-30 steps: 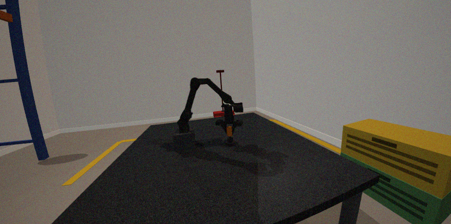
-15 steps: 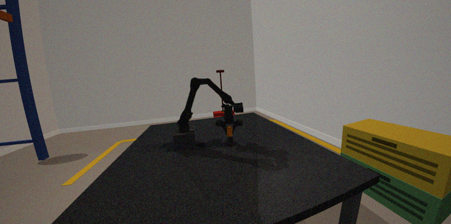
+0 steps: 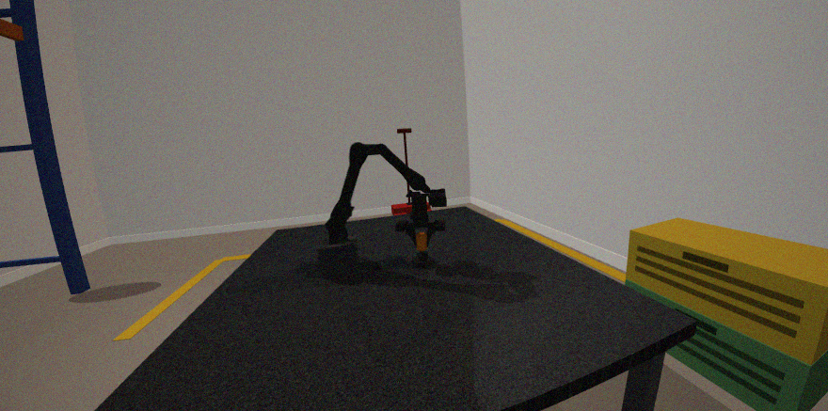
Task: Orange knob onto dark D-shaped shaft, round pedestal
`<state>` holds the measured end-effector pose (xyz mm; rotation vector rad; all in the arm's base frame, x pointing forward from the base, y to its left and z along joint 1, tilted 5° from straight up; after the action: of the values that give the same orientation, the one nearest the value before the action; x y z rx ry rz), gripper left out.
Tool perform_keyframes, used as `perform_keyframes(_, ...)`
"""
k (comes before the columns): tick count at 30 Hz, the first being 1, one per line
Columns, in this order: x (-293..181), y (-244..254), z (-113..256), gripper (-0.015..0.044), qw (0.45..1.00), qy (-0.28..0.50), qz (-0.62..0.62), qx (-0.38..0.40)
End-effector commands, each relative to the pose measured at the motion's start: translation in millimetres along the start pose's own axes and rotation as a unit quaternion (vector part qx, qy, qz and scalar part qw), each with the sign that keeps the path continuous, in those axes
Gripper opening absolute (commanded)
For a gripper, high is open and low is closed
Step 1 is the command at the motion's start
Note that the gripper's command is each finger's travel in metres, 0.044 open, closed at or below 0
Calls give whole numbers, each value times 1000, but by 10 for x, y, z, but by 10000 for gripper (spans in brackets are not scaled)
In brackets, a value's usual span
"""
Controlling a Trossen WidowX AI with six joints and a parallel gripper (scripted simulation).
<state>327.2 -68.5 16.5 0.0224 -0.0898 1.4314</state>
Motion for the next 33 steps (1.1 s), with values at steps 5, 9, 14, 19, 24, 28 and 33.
perform_keyframes(5, -2, -20, 31, 0, 1000, 0, 3, -2)
perform_keyframes(9, -4, -22, 50, 0, 1000, 0, 8, -2)
perform_keyframes(14, -2, -27, 56, 0, 996, 0, 87, -2)
perform_keyframes(19, 0, -18, 36, 0, 994, 0, 108, -2)
perform_keyframes(24, 1, -7, 18, 0, 994, 0, 108, -2)
perform_keyframes(28, 0, -10, 6, 0, 994, 0, 108, -2)
perform_keyframes(33, -1, -11, -4, 0, 994, 0, 108, -2)
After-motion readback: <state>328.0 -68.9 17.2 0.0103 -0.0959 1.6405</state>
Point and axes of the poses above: the point midway between the two fingers, 35 mm back from their tips, its own z axis back along the fingers, its own y axis across the jaws, x = y × z, the point moved 1 cm from there along z, back along the fingers, and after that the axes turned 11 degrees about z, right-handed, at the moved point
